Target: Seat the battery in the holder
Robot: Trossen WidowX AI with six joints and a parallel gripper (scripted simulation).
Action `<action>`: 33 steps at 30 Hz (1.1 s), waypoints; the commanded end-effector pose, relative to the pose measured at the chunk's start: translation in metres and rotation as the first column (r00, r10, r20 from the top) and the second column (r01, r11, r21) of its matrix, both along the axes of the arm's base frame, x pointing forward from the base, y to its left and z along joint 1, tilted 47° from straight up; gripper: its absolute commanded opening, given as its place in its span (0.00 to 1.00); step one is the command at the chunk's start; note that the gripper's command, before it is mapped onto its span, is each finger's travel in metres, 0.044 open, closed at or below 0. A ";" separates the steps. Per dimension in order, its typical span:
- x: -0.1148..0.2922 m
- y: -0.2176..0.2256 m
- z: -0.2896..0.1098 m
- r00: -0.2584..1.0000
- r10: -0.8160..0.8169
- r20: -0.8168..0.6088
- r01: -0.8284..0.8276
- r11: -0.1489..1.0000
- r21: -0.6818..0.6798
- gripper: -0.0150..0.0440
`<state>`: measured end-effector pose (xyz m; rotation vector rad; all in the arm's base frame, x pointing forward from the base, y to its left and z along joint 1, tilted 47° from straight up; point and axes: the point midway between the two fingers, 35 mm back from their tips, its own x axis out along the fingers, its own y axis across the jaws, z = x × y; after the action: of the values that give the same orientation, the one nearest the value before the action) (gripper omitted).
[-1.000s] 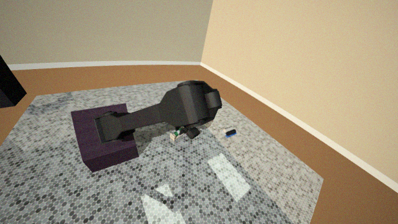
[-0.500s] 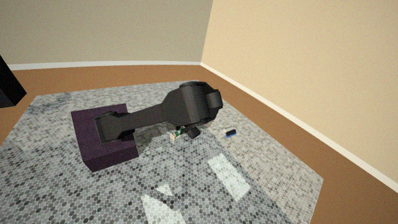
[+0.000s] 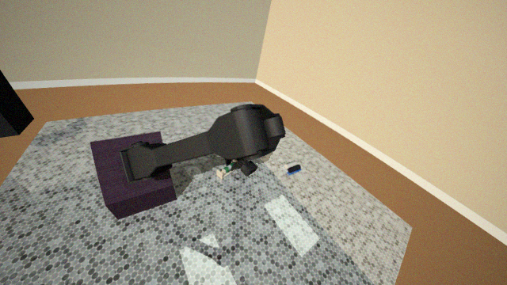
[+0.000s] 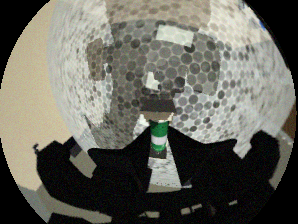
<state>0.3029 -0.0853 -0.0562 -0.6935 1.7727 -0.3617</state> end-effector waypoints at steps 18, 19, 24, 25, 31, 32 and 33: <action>0.001 0.005 0.003 1.000 -0.001 -0.002 0.001 1.000 0.000 0.56; 0.001 0.007 0.005 1.000 0.000 -0.002 0.000 1.000 0.001 0.56; 0.001 0.011 0.009 1.000 0.000 -0.002 0.000 1.000 0.001 0.56; 0.001 0.011 0.009 1.000 0.000 -0.002 0.000 1.000 0.001 0.56; 0.000 0.028 0.021 1.000 -0.009 0.005 0.009 1.000 0.001 0.79; 0.000 0.036 0.027 1.000 -0.011 0.009 0.011 1.000 0.003 0.83; 0.000 0.043 0.034 1.000 -0.013 0.011 0.013 1.000 0.004 0.88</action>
<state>0.2962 -0.0594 -0.0389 -0.6921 1.8017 -0.3681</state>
